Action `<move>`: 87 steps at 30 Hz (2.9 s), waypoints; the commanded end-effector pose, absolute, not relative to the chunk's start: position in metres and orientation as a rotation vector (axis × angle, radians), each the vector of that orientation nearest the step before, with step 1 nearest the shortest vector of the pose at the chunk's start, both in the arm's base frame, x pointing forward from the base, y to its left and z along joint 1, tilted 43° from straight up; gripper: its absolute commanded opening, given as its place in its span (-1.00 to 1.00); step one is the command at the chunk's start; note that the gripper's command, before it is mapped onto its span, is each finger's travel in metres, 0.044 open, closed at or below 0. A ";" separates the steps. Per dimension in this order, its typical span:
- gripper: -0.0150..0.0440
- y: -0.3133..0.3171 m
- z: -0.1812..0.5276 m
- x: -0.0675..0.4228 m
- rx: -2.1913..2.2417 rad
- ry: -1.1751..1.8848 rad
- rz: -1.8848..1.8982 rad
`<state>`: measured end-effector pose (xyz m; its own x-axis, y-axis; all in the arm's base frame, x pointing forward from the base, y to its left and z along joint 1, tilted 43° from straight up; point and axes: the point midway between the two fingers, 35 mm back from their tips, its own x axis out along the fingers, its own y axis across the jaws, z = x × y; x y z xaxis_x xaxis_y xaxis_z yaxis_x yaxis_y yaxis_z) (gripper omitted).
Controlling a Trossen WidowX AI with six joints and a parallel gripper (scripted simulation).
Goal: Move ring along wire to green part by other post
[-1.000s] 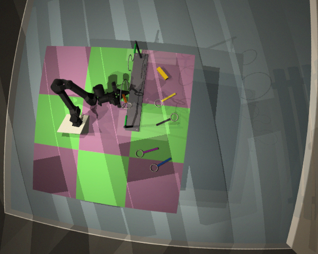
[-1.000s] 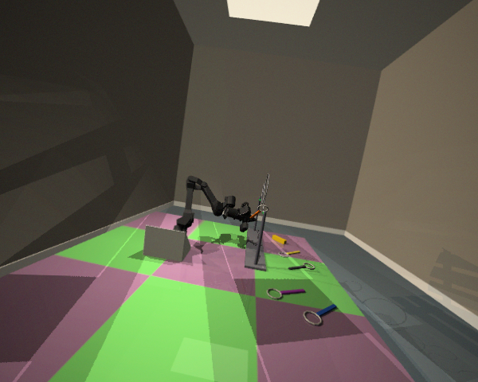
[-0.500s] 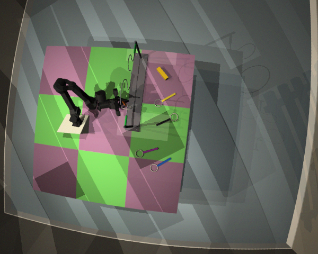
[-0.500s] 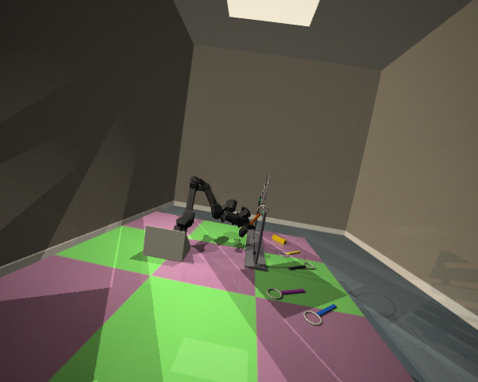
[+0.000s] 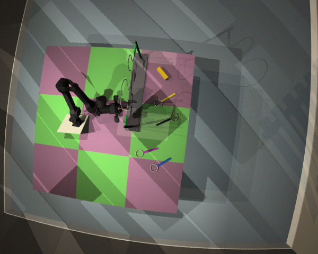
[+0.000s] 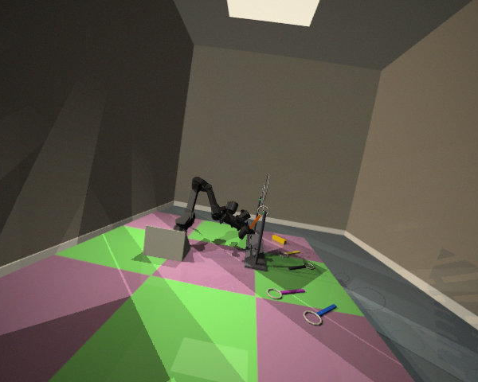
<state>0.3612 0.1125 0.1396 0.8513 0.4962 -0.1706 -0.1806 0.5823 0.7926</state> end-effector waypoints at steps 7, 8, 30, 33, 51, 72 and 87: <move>-1.00 0.097 0.124 0.363 0.776 0.404 0.393; -1.00 0.096 0.123 0.363 0.771 0.404 0.392; -1.00 0.077 0.105 0.365 0.742 0.404 0.385; -1.00 0.075 0.103 0.365 0.742 0.404 0.385; -1.00 0.064 0.091 0.367 0.741 0.402 0.384; -1.00 0.077 0.076 0.364 0.742 0.402 0.384; -0.64 0.077 0.077 0.364 0.737 0.401 0.387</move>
<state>0.3645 0.0768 0.0768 0.8553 0.4719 -0.2139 -0.1965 0.6774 0.7089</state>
